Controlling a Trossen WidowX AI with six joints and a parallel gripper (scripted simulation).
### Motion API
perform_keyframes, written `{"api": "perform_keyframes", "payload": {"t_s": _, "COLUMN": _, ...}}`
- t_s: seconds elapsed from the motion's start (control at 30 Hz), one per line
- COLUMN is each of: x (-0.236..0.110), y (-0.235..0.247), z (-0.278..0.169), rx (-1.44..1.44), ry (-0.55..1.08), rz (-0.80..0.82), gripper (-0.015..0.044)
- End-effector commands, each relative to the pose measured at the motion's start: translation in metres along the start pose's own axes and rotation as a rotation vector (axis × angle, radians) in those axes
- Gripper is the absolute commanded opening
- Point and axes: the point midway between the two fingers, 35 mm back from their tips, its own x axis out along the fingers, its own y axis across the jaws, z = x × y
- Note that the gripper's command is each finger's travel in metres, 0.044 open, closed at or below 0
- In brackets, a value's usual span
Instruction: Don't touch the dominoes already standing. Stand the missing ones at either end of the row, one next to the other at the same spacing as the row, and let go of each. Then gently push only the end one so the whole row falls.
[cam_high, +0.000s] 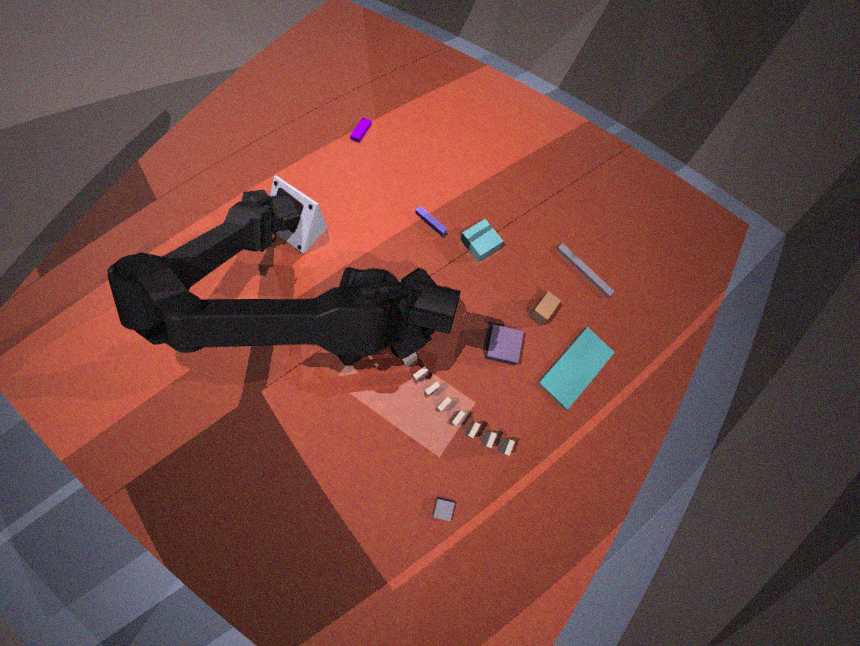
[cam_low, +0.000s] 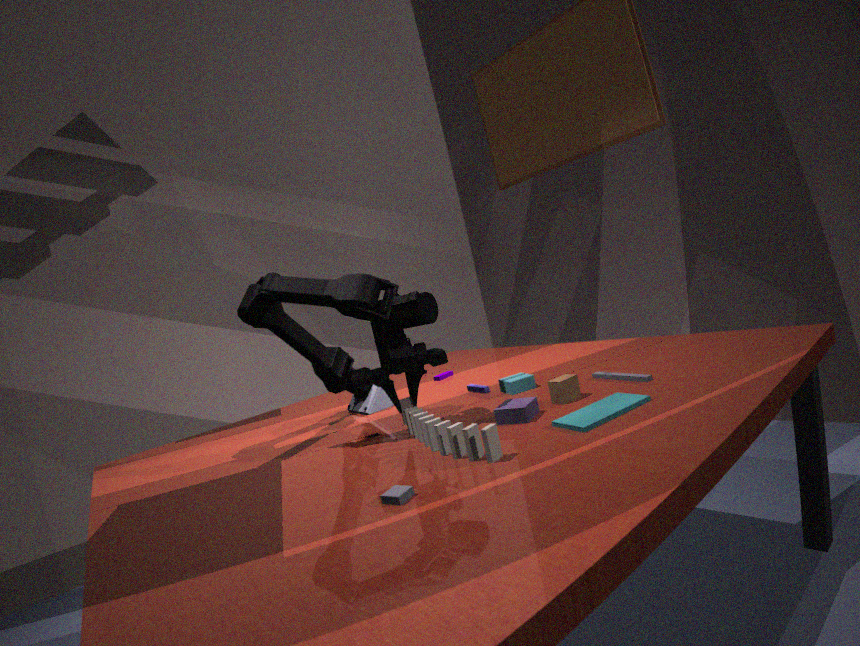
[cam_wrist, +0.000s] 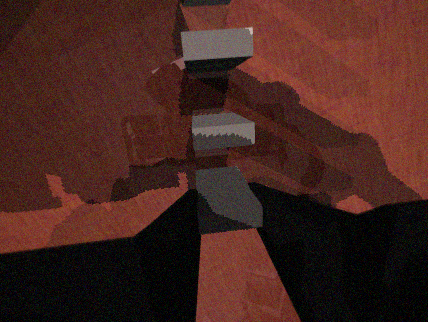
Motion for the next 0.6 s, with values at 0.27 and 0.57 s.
{"api": "perform_keyframes", "payload": {"t_s": 0.27, "x": 0.009, "y": -0.0023, "z": -0.0014, "rx": -0.004, "ry": -0.005, "rz": -0.007, "gripper": 0.0107}}
{"api": "perform_keyframes", "payload": {"t_s": 0.57, "x": 0.009, "y": -0.0023, "z": -0.0014, "rx": -0.004, "ry": -0.005, "rz": -0.007, "gripper": 0.0291}}
